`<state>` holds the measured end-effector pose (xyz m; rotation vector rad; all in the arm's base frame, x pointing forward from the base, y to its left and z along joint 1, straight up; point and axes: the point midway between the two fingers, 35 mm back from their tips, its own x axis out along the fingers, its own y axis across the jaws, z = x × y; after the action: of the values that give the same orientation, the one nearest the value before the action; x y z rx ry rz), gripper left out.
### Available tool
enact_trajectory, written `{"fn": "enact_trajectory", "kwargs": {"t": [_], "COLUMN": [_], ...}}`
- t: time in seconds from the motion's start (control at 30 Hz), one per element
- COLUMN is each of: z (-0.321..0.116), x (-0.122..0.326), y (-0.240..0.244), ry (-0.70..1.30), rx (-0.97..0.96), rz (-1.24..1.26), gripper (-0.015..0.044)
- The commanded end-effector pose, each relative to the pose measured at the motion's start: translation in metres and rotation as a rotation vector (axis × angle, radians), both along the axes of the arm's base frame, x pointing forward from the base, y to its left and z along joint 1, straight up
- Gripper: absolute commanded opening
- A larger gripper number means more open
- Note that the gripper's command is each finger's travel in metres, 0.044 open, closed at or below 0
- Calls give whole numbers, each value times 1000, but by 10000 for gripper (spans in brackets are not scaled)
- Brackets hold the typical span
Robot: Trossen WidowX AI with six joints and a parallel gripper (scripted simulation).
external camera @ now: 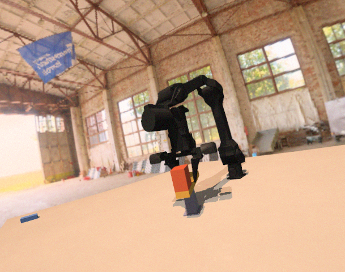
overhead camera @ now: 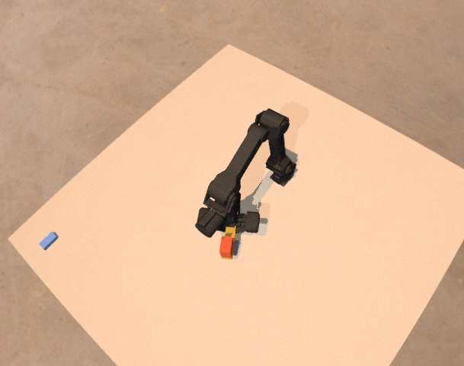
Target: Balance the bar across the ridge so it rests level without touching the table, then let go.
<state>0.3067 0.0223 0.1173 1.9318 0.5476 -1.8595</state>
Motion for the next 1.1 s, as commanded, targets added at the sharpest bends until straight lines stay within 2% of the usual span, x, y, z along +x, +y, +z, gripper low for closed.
{"fn": "enact_trajectory", "kwargs": {"t": [0.0, 1.07], "z": [-3, -6], "x": [-1, -2], "y": [0, 0], "ry": [5, 5], "rx": [-1, -1], "rz": [-4, -4], "gripper": [0, 0]}}
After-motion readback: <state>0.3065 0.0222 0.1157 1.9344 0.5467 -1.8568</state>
